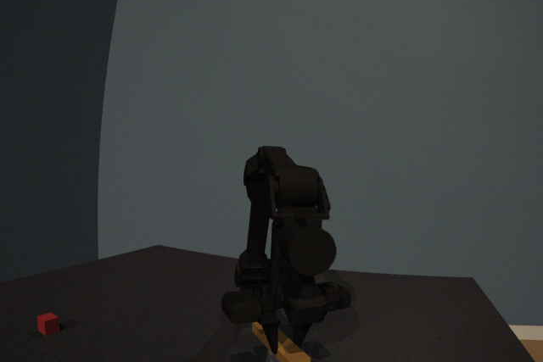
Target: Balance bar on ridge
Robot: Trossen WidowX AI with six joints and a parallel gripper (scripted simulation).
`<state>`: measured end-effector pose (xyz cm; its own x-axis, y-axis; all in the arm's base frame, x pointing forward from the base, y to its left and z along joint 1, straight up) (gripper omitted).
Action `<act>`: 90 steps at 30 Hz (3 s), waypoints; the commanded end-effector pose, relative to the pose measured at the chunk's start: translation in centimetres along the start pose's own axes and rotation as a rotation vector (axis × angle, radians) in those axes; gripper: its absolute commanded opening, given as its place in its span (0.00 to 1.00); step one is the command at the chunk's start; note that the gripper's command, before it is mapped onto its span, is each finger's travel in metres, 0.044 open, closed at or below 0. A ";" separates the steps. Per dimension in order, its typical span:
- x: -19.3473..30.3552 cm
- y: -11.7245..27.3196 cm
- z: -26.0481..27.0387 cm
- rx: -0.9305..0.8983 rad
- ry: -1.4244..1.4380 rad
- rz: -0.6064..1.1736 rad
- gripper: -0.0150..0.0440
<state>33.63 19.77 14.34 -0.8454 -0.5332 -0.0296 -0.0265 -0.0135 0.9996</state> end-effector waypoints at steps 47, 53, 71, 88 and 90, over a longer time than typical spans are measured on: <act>0.0 -0.4 0.0 -0.002 0.000 -0.001 0.25; 0.0 -0.5 0.0 -0.002 0.000 -0.001 0.25; 0.0 -0.6 0.0 -0.002 0.000 -0.001 0.25; 0.0 -0.8 0.0 -0.002 0.000 -0.001 0.25; 0.0 -0.8 0.0 -0.002 0.000 -0.001 0.25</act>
<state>33.63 19.79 13.72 -0.8455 -0.5331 -0.0314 -0.0273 -0.0156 0.9995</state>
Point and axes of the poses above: the point midway between the two fingers, 35 mm back from their tips, its own y axis back along the fingers, its own z axis across the jaws, x = y × z, the point moved 2 cm from there along y, back along the fingers, and after that the axes turned 10 degrees about -y, right-handed, at the moved point
